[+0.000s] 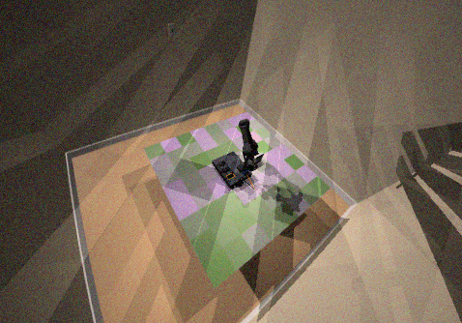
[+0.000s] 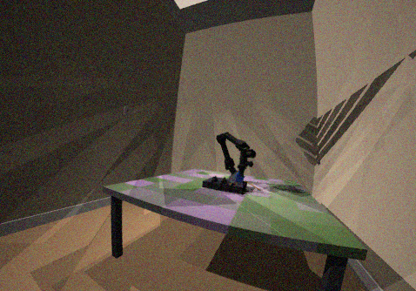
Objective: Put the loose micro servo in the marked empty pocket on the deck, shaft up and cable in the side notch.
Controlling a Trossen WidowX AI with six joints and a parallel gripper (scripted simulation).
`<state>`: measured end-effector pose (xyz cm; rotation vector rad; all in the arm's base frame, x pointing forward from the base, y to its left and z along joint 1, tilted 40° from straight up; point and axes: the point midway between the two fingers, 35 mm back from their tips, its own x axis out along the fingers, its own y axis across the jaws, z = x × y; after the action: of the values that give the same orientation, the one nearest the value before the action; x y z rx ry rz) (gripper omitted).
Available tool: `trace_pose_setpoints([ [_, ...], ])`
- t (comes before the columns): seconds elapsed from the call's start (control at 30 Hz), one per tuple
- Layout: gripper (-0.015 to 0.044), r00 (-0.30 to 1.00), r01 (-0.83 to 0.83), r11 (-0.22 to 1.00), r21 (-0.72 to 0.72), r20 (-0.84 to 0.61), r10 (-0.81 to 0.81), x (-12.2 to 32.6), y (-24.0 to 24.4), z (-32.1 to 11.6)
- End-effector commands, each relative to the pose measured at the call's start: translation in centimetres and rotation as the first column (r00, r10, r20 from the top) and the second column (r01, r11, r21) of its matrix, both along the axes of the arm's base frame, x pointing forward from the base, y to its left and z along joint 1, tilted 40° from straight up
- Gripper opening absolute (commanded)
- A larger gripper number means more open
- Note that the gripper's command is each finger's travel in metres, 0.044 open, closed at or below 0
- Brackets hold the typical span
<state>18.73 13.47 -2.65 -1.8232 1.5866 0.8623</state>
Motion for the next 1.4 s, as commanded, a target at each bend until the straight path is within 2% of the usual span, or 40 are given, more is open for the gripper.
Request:
trace_pose_setpoints([
  [0.0, 0.0078, 1.000, -0.004, 1.000, -0.003, 0.000, 0.004, 0.0, -0.1, 0.0],
  [0.1, 0.0000, 1.000, -0.004, 1.000, -0.003, 0.000, 0.004, 0.0, 0.3, 0.3],
  [0.33, 0.0000, 1.000, -0.004, 1.000, -0.003, -0.001, 0.004, -0.6, 1.3, 2.7],
  [0.8, 0.0000, 1.000, -0.004, 1.000, -0.003, -0.001, 0.004, -0.6, 0.8, 3.1],
  [1.13, 0.0000, 1.000, -0.004, 1.000, -0.003, 0.001, 0.004, 2.6, 1.5, 2.9],
  [1.37, 0.0000, 1.000, -0.004, 1.000, -0.003, 0.001, 0.004, 2.9, 1.2, 3.2],
])
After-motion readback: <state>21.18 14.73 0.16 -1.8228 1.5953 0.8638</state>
